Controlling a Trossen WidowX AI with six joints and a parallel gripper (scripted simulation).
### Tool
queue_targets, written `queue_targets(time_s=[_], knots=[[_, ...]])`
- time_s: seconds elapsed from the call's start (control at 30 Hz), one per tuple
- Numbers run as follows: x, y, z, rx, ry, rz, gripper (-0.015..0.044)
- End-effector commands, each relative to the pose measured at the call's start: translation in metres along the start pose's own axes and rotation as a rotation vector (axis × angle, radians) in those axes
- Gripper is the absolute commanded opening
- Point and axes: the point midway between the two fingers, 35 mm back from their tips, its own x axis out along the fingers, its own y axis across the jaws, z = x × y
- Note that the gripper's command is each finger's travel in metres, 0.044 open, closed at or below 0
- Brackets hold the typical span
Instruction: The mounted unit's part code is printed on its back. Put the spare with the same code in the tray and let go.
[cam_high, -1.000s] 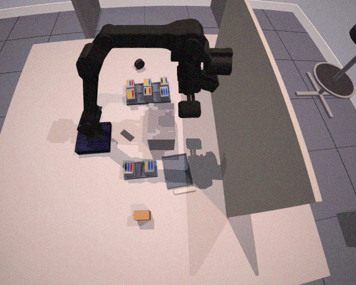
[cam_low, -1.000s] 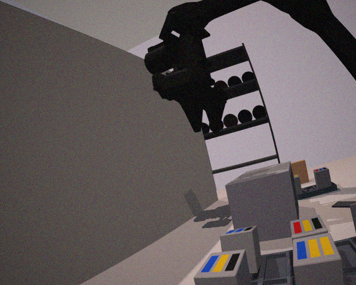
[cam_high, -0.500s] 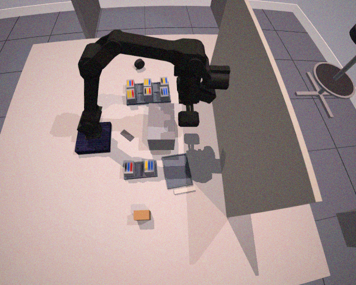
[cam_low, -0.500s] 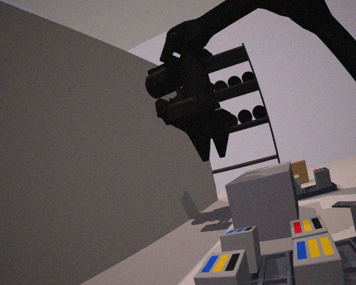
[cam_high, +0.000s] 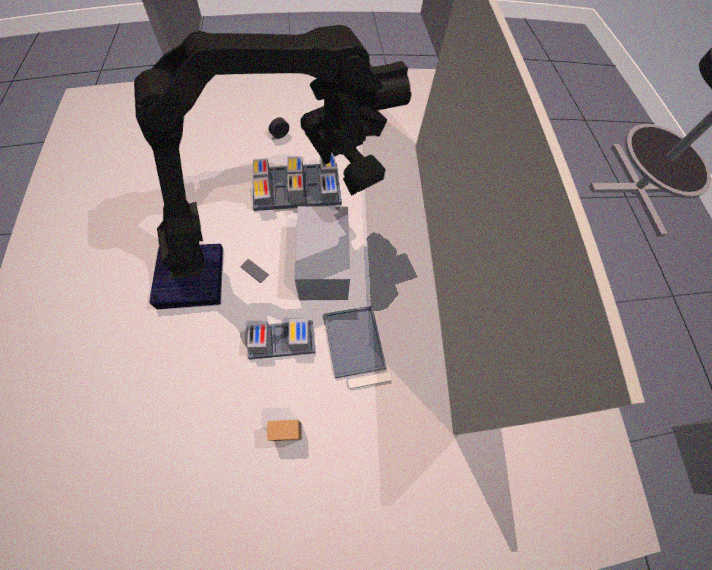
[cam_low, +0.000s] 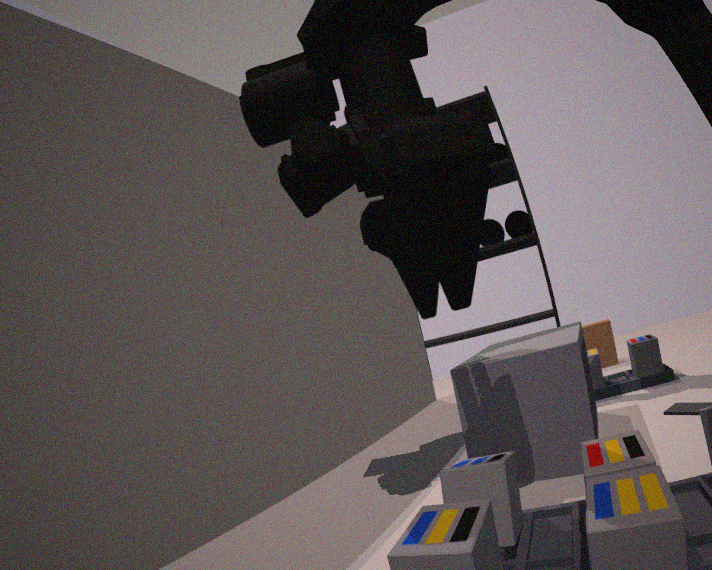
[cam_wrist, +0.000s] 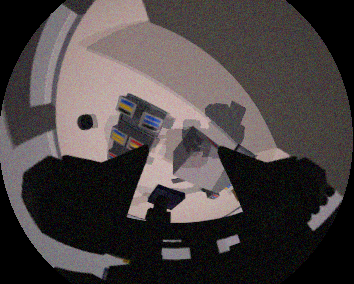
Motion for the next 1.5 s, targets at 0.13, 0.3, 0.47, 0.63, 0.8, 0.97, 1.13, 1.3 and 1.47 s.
queue_targets(time_s=[0.13,0.3,0.47,0.63,0.8,0.97,1.13,1.3,1.47], knots=[[0.001,0.106,-0.031,-0.544,0.005,0.009,0.0440],[0.003,0.165,-0.070,-0.925,-0.002,0.019,0.0440],[0.004,0.189,-0.094,-1.114,-0.006,0.025,0.0440],[0.015,0.190,-0.093,-1.114,-0.006,0.025,0.0361],[0.044,0.192,-0.094,-1.114,-0.006,0.025,0.0300],[0.044,0.192,-0.093,-1.114,-0.006,0.025,0.0300],[0.049,0.192,-0.092,-1.114,-0.006,0.025,0.0300],[0.057,0.193,-0.091,-1.114,-0.006,0.025,0.0300],[0.066,0.193,-0.090,-1.114,-0.006,0.025,0.0300]])
